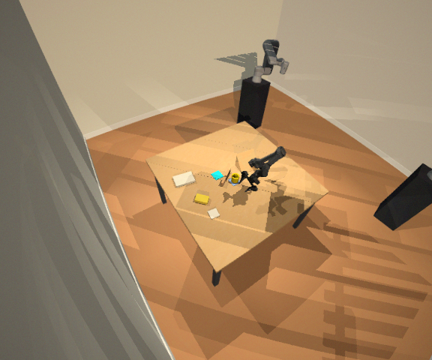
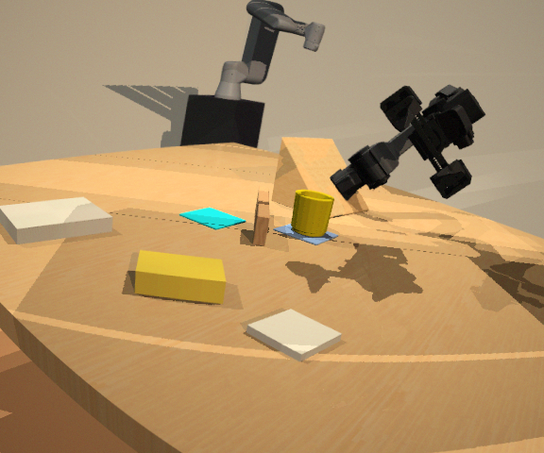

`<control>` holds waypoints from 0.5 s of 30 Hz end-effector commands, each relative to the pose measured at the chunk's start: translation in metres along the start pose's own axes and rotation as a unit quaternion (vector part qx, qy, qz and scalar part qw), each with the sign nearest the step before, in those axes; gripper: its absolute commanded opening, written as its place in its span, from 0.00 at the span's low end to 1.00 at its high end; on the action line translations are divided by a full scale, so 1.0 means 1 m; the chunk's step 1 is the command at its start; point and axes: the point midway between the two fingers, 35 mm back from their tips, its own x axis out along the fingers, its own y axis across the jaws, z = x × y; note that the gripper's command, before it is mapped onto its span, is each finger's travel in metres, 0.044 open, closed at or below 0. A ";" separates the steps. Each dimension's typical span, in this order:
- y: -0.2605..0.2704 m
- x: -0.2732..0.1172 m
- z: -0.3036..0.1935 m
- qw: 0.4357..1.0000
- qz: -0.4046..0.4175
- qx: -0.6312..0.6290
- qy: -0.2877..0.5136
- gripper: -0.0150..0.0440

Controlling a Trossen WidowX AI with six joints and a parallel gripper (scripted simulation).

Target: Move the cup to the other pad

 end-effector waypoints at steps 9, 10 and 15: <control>-0.054 -0.002 -0.146 0.907 -0.071 0.228 0.347 0.54; -0.059 -0.009 -0.159 0.882 -0.086 0.263 0.381 0.54; -0.072 -0.056 -0.208 0.704 -0.172 0.457 0.516 0.54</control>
